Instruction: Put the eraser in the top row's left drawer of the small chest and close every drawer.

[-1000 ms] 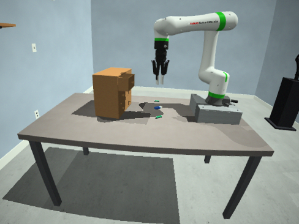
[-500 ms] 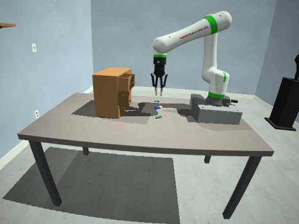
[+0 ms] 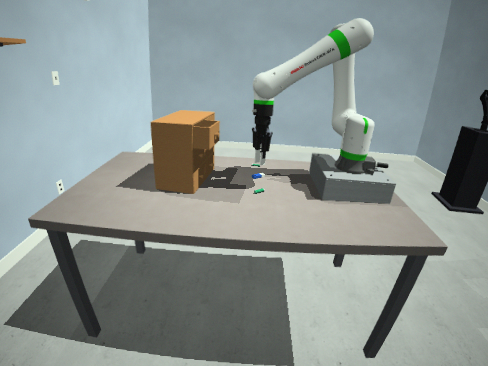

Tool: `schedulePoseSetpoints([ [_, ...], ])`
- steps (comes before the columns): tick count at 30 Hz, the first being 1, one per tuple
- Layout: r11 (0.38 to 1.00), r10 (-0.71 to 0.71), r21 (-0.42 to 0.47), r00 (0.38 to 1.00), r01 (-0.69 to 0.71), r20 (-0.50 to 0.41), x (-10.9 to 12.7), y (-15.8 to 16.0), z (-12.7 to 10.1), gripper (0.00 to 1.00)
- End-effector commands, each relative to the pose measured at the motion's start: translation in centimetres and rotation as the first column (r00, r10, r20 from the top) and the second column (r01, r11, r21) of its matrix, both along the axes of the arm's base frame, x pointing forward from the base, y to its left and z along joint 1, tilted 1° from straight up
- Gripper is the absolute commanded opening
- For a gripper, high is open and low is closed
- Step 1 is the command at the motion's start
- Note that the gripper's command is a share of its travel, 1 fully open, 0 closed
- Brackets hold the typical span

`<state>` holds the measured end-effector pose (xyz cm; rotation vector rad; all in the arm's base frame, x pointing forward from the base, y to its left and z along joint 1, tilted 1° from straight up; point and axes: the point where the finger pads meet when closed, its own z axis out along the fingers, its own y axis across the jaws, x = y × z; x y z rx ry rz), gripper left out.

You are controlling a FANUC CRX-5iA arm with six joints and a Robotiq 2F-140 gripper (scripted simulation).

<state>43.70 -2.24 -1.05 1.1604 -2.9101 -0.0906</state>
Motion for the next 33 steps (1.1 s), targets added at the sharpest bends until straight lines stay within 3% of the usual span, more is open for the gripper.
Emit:
schedulePoseSetpoints([
  [1,0.999,-0.041,-0.036,0.999,0.041,0.009,0.2,-0.1,0.1,0.23],
  [21,0.998,-0.041,-0.036,0.999,0.041,0.009,0.2,-0.1,-0.1,0.23],
  [33,0.998,-0.041,-0.037,0.999,0.041,0.009,0.2,0.0,-2.3,0.23],
])
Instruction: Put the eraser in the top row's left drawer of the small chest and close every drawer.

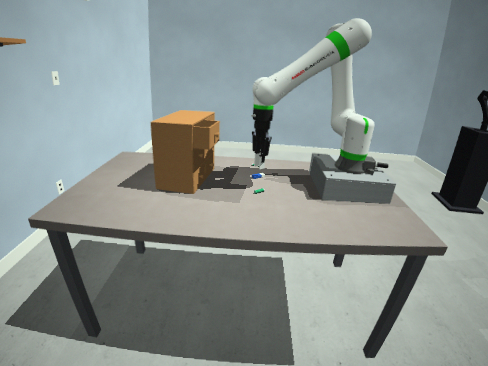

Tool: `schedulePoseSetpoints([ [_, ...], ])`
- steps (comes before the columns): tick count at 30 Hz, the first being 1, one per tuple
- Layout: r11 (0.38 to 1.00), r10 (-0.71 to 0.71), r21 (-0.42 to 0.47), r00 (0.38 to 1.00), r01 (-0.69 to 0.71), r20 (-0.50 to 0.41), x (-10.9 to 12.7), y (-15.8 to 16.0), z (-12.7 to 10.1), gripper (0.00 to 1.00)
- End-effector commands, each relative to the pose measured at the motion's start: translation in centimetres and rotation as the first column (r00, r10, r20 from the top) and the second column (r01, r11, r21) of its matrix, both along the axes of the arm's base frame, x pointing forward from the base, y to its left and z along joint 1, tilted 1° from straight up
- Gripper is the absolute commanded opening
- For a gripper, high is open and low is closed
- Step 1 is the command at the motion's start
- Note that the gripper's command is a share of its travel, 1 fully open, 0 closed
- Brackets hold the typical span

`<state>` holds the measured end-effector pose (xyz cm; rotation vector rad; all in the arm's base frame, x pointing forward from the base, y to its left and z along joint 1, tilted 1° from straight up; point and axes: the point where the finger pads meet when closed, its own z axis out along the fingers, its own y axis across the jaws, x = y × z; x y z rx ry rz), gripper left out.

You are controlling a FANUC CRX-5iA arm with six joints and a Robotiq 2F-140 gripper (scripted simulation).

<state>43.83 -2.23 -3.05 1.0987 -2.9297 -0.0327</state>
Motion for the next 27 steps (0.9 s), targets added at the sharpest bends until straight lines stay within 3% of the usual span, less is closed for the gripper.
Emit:
schedulePoseSetpoints([
  [1,1.000,0.000,0.000,1.000,0.000,0.001,0.0,0.0,-0.3,0.23],
  [13,1.000,0.000,0.000,1.000,0.000,0.001,0.0,0.1,-2.9,0.23],
  [27,1.000,0.000,0.000,1.000,0.000,0.001,0.0,0.1,-3.1,0.23],
])
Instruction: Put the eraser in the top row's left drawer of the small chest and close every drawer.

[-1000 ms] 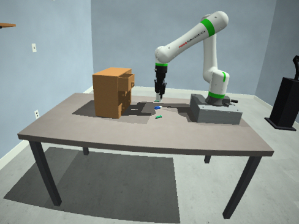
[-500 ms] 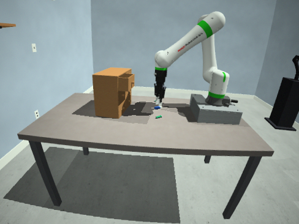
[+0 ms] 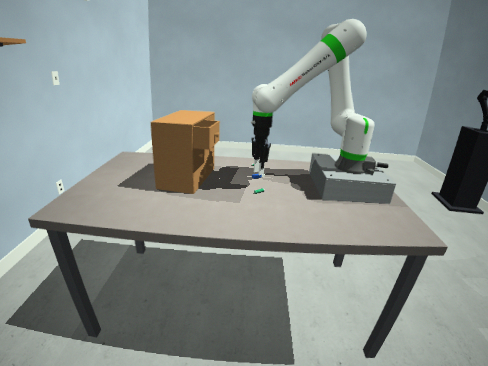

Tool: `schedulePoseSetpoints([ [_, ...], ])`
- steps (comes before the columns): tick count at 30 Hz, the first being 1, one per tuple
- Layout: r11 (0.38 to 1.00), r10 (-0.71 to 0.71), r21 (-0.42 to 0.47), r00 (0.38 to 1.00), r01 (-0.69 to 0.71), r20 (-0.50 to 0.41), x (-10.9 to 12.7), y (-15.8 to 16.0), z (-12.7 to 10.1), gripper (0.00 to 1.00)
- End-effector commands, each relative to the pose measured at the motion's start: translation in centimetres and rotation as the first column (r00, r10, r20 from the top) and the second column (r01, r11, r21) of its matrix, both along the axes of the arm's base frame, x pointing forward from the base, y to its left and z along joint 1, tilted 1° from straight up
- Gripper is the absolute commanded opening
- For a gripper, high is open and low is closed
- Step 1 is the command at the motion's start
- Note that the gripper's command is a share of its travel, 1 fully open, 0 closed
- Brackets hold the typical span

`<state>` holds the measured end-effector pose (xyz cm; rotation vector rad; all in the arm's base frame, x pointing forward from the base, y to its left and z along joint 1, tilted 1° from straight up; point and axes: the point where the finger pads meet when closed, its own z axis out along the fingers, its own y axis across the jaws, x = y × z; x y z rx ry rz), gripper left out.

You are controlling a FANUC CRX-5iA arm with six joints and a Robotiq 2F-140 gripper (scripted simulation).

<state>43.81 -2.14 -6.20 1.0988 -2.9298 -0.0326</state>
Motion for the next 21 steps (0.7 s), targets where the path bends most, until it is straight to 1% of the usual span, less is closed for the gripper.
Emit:
schedulePoseSetpoints([
  [1,1.000,0.000,0.000,1.000,0.000,0.000,0.02,0.00,0.01,0.23],
  [17,1.000,0.000,0.000,1.000,0.000,0.000,0.02,0.00,-0.01,0.23],
  [21,1.000,0.000,0.000,1.000,0.000,0.000,0.01,0.00,-0.42,0.23],
])
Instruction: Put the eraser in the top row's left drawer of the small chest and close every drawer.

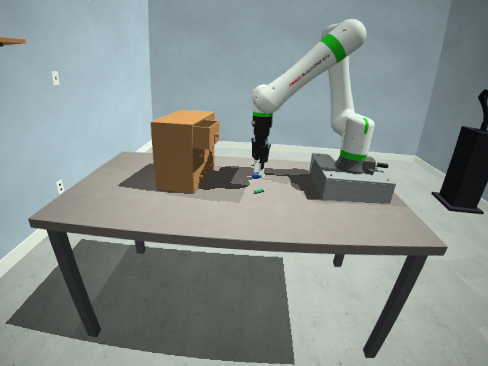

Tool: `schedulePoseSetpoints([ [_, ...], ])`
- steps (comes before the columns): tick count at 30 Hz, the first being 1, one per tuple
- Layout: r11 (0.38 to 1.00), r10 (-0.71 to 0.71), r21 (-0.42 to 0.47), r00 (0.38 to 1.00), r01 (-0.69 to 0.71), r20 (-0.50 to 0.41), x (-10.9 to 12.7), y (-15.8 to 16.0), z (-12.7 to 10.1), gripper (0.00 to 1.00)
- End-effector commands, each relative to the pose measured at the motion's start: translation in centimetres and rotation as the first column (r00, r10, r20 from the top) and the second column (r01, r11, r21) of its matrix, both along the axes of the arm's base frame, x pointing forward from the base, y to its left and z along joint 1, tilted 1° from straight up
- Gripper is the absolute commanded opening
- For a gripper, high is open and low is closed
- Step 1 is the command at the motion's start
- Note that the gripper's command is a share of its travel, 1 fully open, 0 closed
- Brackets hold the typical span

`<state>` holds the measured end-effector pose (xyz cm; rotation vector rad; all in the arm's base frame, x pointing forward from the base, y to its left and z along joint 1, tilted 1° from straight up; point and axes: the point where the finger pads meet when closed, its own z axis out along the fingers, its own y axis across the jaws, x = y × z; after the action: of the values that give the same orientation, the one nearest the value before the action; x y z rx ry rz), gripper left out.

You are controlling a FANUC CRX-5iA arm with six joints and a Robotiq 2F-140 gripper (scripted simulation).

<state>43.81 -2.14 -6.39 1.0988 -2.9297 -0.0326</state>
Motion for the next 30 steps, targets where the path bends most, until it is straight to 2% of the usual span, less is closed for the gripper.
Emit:
schedulePoseSetpoints([
  [1,1.000,0.000,0.000,1.000,0.000,0.000,0.0,0.0,-0.4,0.23],
  [11,1.000,0.000,0.000,1.000,0.000,0.000,0.0,0.0,-1.7,0.23],
  [30,1.000,0.000,0.000,1.000,0.000,0.000,0.0,0.0,-1.8,0.23],
])
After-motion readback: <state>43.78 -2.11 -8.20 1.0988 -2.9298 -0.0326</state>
